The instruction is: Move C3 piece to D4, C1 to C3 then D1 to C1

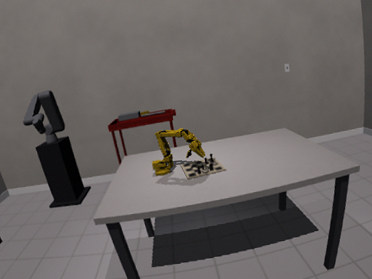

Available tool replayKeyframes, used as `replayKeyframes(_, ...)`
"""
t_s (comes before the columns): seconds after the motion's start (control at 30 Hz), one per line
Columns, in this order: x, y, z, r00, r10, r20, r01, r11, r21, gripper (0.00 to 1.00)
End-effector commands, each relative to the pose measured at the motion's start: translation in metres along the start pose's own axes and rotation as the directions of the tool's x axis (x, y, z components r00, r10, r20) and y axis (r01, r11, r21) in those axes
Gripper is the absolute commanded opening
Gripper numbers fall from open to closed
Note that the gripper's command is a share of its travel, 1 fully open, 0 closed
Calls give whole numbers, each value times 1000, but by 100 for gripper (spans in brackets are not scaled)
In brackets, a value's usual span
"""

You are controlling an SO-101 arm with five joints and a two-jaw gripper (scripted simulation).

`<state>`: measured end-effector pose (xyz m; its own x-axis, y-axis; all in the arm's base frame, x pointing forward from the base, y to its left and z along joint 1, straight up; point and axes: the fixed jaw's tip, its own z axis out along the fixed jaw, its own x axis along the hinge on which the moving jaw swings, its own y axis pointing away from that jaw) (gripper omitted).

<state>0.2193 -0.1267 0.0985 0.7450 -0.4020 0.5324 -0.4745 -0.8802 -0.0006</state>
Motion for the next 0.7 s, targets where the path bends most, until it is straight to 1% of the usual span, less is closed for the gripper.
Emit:
replayKeyframes(0.0, -5, 3, 4, 1000, 2, 12, -2, 1000, -5, 12)
replayKeyframes(0.47, -8, 3, 5, 1000, 2, 12, -2, 1000, -5, 12)
replayKeyframes(0.67, -10, 3, 8, 1000, 2, 12, -2, 1000, -5, 12)
